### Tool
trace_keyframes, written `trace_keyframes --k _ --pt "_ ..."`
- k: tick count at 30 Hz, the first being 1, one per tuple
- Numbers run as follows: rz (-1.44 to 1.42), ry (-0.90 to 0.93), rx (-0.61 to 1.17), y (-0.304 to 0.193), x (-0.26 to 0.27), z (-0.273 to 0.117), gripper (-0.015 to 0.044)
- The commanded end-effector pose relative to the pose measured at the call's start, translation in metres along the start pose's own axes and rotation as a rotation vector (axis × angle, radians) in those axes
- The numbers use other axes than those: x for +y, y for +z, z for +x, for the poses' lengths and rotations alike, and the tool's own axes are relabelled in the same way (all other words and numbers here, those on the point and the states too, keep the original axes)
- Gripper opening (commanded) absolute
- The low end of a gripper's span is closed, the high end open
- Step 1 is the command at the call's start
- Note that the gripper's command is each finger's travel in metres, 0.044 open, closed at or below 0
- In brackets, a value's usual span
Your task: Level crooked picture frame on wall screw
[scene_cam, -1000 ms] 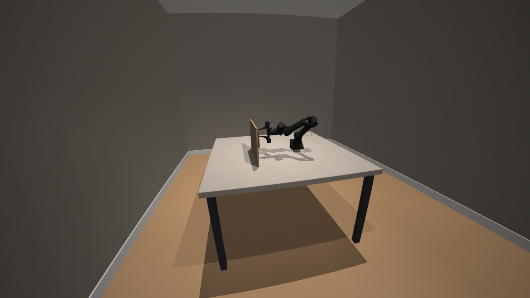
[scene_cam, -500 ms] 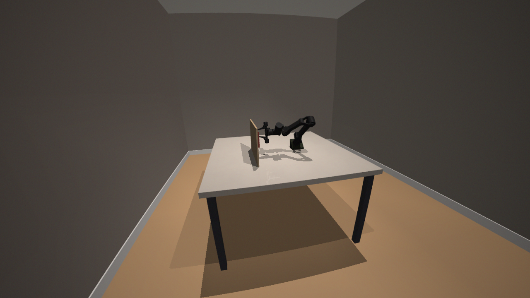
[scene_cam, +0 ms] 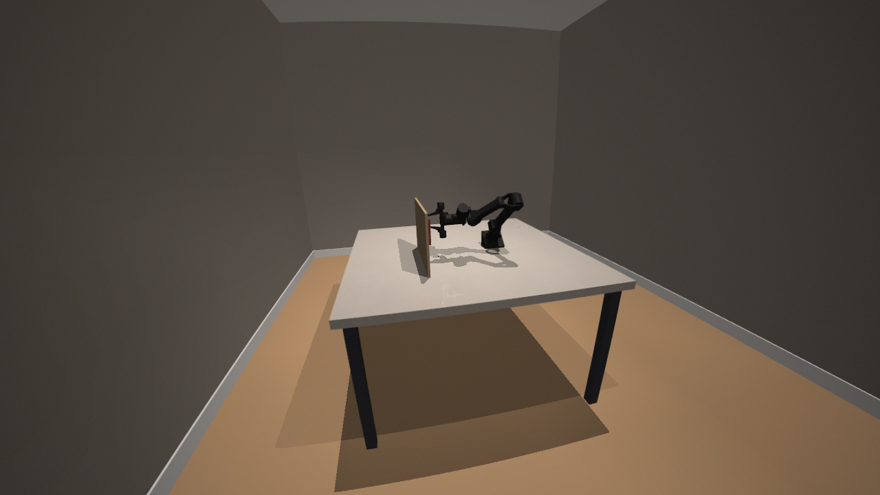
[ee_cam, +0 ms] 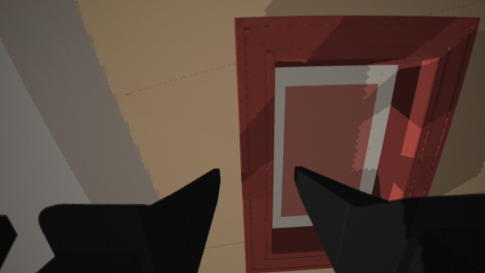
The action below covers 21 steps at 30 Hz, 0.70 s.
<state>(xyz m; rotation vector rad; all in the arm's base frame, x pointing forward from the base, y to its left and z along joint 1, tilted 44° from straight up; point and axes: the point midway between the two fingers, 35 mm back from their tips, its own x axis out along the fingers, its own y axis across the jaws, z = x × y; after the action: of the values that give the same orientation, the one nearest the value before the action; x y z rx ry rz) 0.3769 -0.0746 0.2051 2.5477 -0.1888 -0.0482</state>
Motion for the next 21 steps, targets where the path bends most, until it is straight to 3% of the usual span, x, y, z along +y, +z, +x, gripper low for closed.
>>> trace_keyframes --k 1,20,21 --pt "-0.004 0.003 -0.003 0.0008 0.0001 0.0006 0.0260" --pt "-0.004 0.003 -0.003 0.0012 0.0002 0.0010 0.0260" --pt "-0.004 0.003 -0.003 0.0012 0.0002 0.0010 0.0234"
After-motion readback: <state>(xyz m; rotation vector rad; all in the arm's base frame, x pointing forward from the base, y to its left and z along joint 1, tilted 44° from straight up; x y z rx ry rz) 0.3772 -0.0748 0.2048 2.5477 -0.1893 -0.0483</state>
